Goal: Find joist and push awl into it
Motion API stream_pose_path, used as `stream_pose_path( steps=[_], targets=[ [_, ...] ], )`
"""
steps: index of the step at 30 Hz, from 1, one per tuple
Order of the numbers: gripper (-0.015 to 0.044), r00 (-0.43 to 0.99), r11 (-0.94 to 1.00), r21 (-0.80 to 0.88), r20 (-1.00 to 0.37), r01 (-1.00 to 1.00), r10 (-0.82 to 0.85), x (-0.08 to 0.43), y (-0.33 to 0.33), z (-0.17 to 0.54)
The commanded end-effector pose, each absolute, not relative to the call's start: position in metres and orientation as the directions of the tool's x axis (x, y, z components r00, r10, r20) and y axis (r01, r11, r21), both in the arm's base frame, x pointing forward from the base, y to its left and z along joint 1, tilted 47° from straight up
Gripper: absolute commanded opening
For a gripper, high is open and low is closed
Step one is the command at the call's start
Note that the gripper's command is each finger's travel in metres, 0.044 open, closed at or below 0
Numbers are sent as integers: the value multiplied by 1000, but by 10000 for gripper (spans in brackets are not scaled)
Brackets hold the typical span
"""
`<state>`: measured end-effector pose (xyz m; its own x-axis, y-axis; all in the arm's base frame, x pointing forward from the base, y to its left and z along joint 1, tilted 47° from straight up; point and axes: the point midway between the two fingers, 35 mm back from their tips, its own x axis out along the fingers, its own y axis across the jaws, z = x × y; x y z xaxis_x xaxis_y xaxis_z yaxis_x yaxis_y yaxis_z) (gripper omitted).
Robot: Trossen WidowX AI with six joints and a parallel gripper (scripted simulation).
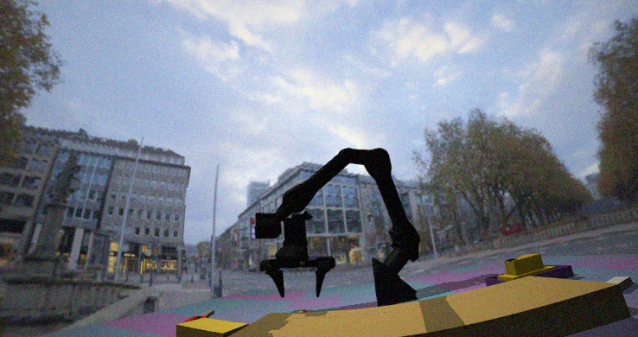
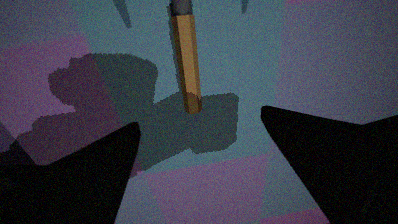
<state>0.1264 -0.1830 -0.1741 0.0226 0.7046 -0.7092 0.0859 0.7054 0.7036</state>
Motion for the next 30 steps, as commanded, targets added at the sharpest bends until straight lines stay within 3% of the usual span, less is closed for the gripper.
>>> stream_pose_path(
  steps=[1, 28, 30],
  targets=[
    [440, 21, 695, 713, -699, 92, 714, 127, -175, -179],
    [440, 22, 694, 714, -698, 91, 715, 130, -148, -204],
    [387, 22, 694, 714, -698, 91, 715, 130, -148, -204]
  ],
)
